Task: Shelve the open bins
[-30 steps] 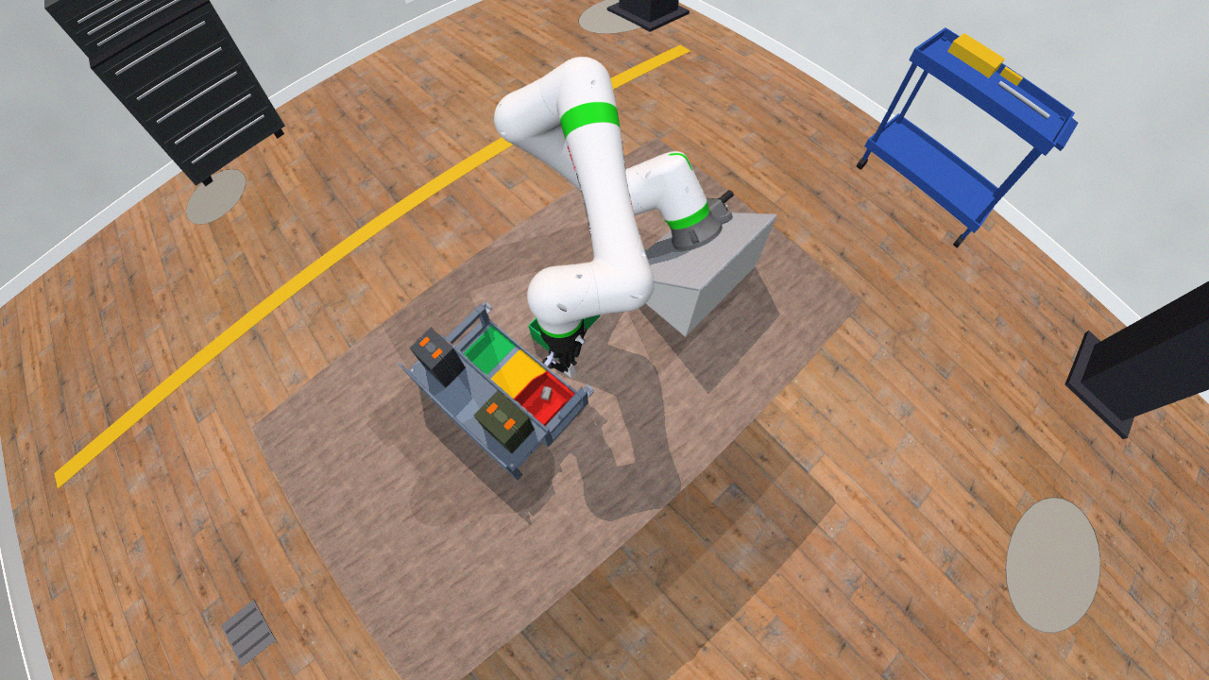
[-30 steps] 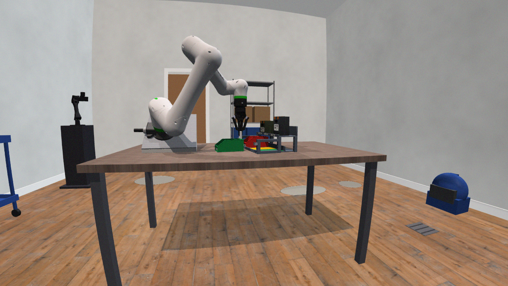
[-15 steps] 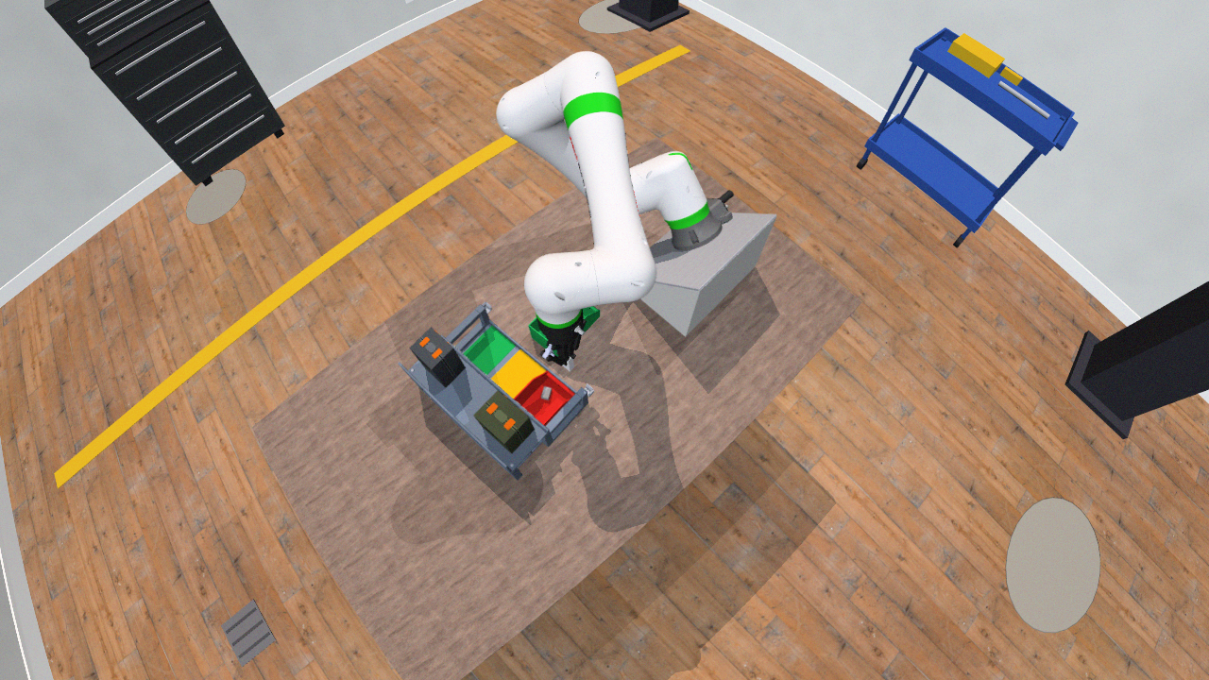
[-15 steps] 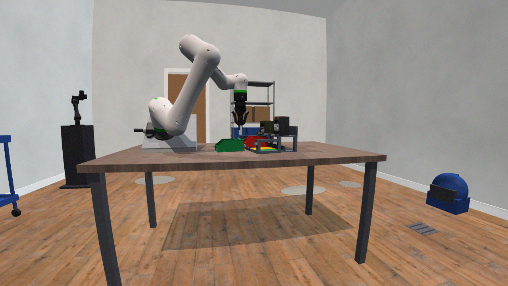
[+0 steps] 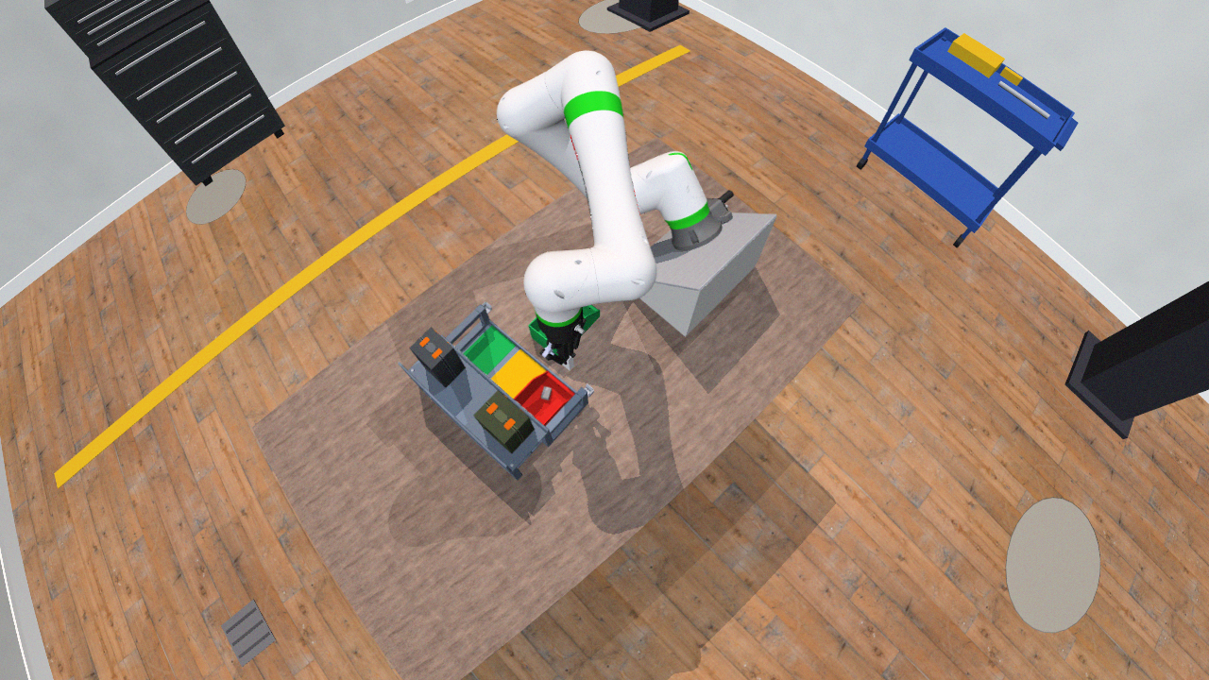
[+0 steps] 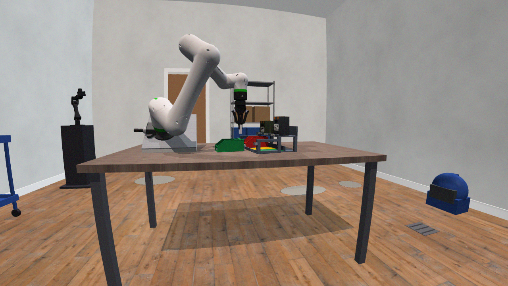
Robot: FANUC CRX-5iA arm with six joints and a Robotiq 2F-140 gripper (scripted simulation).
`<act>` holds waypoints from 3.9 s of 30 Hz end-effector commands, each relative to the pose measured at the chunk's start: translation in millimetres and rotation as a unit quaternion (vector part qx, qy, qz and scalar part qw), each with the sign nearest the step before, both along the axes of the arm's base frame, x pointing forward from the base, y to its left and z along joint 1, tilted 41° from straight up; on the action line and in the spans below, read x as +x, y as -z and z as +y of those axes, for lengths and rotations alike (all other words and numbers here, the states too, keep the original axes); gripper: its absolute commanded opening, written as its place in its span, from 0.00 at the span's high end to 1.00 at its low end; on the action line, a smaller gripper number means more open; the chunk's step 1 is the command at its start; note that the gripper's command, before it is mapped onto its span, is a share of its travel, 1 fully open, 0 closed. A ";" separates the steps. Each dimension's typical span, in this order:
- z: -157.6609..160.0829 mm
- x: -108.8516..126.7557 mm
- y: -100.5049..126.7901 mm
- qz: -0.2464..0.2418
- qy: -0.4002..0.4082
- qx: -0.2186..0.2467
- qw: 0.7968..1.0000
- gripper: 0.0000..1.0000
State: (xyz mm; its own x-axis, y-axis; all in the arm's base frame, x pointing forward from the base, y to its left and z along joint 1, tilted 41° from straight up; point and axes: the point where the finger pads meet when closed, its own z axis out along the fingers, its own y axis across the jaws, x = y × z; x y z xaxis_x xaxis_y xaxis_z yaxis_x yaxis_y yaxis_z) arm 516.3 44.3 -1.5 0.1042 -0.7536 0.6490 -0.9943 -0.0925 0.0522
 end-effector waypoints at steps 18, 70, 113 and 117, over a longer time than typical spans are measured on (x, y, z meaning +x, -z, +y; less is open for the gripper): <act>-4.0 -25.6 -27.9 -0.140 0.162 0.004 0.977 1.00; -25.4 -97.2 -86.7 -0.460 0.536 0.015 0.708 0.85; -28.5 -97.2 -82.9 -0.460 0.536 0.015 0.708 0.85; -30.0 -97.1 -81.2 -0.460 0.536 0.015 0.708 0.85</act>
